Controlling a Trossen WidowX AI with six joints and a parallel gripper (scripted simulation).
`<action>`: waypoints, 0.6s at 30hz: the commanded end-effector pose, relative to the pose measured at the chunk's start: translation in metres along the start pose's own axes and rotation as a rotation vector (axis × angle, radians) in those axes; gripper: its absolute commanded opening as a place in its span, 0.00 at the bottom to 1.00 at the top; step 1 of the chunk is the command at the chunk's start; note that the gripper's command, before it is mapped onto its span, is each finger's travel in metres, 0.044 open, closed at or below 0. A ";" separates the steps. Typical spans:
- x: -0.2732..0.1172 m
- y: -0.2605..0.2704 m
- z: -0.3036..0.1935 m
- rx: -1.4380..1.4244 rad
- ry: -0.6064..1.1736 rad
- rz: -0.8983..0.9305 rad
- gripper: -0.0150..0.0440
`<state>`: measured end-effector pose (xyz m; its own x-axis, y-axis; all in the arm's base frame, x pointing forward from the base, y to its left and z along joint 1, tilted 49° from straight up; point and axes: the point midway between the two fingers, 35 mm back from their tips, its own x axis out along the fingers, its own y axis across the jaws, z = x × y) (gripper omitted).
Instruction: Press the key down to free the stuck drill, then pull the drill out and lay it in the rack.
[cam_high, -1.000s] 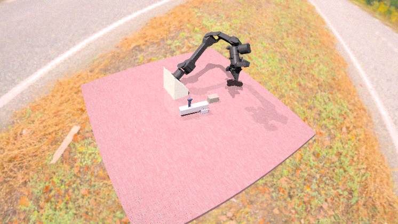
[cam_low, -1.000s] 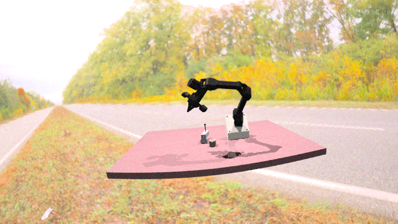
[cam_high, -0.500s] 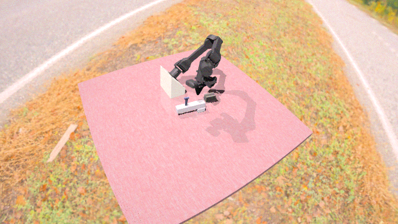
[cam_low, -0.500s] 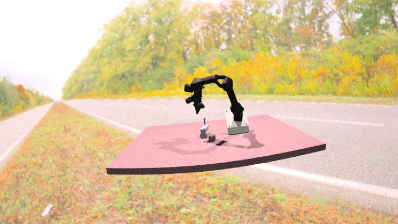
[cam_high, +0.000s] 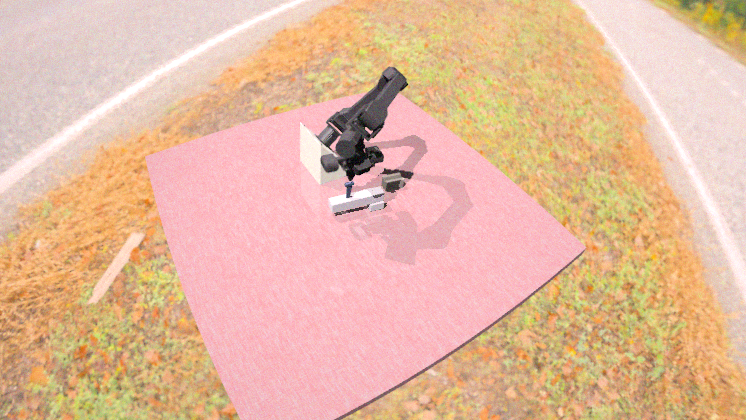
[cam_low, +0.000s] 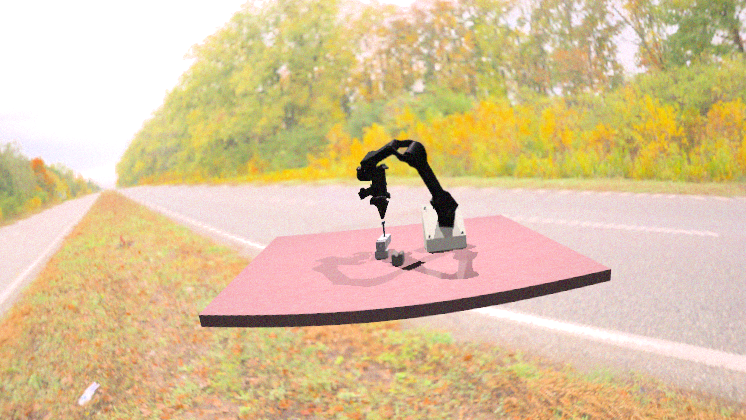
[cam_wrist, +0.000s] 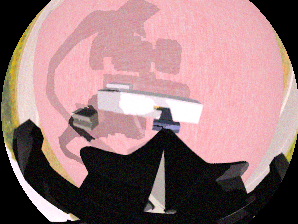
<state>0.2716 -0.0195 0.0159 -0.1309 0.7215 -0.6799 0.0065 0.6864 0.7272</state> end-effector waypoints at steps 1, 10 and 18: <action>0.005 -0.001 -0.001 0.013 0.002 0.009 0.25; 0.015 -0.002 -0.002 0.017 0.003 0.011 0.25; 0.017 -0.001 -0.001 0.017 0.003 0.011 0.25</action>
<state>0.2695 -0.0120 0.0061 -0.1254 0.7278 -0.6742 0.0227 0.6815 0.7315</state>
